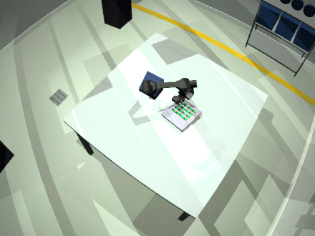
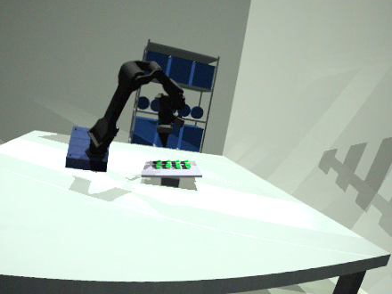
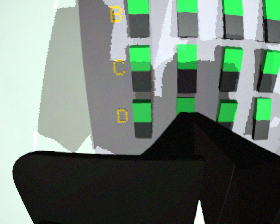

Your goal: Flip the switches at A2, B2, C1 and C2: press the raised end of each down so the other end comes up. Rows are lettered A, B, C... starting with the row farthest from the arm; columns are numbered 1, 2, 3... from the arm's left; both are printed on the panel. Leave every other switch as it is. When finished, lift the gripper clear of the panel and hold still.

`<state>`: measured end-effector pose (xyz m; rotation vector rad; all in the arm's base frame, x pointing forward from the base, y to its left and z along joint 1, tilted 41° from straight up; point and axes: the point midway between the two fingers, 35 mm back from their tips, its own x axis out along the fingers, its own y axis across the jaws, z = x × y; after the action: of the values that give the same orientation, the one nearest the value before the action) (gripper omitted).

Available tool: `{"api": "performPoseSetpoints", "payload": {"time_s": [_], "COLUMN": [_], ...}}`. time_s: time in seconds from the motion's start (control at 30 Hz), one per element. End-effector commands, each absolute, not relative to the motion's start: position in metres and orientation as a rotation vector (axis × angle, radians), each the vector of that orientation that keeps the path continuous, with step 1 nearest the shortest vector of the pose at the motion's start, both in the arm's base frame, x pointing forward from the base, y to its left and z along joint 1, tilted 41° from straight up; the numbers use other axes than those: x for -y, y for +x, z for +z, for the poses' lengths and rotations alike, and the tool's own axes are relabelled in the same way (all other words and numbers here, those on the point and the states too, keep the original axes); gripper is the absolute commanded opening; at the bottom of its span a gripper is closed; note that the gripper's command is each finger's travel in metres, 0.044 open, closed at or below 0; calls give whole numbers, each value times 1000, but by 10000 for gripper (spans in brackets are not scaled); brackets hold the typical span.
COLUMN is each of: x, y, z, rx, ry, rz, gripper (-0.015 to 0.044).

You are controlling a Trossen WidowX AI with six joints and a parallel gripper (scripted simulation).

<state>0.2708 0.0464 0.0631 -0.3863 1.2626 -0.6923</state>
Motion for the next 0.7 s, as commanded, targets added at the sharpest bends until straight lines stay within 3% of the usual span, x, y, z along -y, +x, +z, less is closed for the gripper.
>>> {"api": "performPoseSetpoints", "payload": {"time_s": [0.0,0.67], "x": [-40,-7], "y": [268,274], "z": [65,30], "rx": [-1265,-1240], "ry": [-397,-406], "rz": [-692,-687], "gripper": [0,0]}}
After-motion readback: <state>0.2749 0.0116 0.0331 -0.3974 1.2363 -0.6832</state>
